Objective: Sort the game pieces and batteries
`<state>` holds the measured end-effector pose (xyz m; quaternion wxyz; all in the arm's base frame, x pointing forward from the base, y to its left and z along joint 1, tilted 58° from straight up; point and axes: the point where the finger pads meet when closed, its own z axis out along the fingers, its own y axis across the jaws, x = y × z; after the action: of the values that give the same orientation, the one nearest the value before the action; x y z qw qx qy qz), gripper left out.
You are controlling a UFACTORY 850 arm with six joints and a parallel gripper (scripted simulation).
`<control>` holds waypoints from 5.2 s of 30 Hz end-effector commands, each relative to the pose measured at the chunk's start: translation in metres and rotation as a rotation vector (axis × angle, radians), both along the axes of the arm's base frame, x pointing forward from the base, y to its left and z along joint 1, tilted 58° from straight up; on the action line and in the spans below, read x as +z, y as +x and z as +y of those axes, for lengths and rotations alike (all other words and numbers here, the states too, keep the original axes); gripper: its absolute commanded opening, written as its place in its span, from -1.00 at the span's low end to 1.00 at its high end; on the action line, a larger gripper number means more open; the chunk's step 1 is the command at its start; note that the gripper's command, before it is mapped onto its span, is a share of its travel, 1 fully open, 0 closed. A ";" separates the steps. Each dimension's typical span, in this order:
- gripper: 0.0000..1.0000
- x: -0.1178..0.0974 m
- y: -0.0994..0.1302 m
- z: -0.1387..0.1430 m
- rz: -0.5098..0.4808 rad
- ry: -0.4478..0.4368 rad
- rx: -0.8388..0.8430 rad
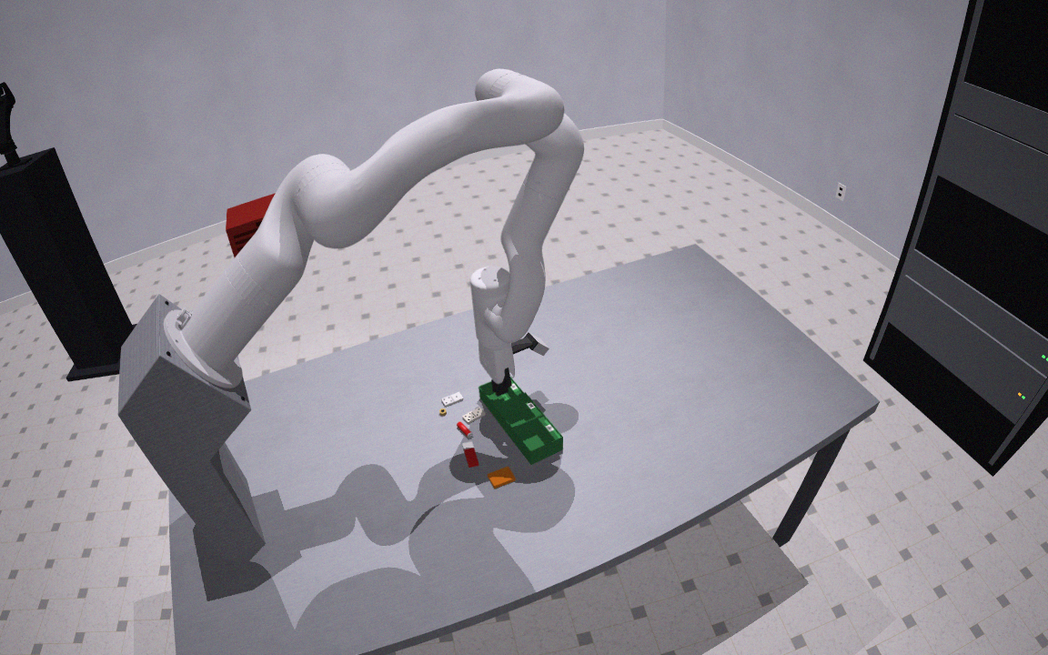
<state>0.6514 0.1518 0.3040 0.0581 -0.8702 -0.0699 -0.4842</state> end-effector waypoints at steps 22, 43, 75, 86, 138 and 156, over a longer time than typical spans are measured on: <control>-0.85 0.027 -0.042 -0.009 -0.001 0.000 0.000; -0.85 0.088 -0.139 -0.028 -0.001 0.000 0.000; -0.18 -0.053 -0.072 -0.025 -0.025 -0.124 0.078; -0.18 -0.051 -0.071 -0.024 -0.025 -0.124 0.078; -0.18 -0.080 -0.022 -0.014 -0.025 -0.124 0.078; -0.18 -0.085 -0.015 -0.013 -0.025 -0.124 0.078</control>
<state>0.6366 0.1391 0.2187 0.0220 -0.8627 -0.1342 -0.4871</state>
